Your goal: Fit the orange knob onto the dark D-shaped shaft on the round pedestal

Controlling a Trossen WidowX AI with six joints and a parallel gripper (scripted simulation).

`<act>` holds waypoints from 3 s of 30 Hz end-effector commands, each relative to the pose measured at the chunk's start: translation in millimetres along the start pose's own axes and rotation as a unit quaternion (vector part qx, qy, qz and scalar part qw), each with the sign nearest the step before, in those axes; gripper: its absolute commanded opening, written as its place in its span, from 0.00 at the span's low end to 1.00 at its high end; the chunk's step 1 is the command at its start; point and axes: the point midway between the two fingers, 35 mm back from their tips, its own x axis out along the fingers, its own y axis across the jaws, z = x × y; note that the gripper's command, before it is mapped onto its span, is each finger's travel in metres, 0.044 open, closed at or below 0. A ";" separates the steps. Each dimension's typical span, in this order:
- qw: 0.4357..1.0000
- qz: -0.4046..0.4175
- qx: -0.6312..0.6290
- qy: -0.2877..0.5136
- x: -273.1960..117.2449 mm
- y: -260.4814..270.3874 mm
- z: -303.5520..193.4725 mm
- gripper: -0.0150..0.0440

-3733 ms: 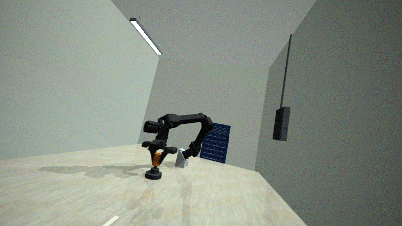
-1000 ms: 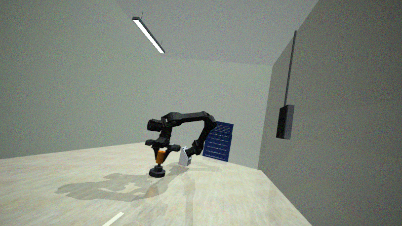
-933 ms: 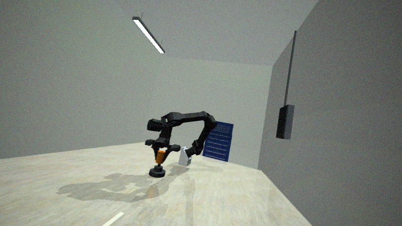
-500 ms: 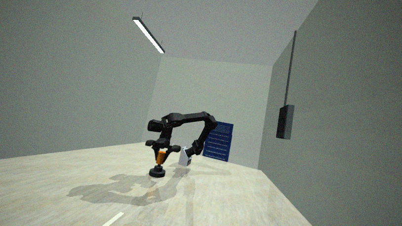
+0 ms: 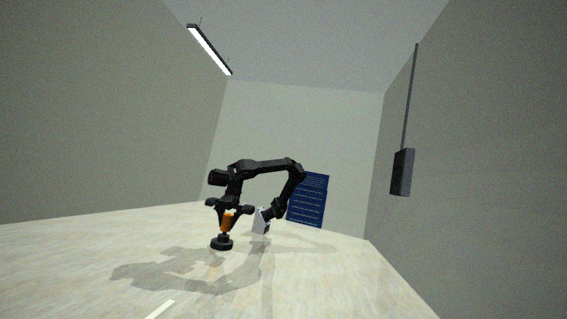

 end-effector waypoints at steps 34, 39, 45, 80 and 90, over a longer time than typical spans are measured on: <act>0.986 -0.003 -0.165 -0.003 -5.2 -1.0 2.6 0.25; 0.979 -0.003 -0.206 -0.003 -5.6 0.9 -0.8 0.25; 0.979 -0.003 -0.206 -0.003 -5.4 0.7 -1.7 0.25; 0.979 -0.003 -0.206 -0.003 -2.2 -0.9 4.3 0.25; 0.979 -0.003 -0.206 -0.003 -4.4 -0.3 -0.2 0.25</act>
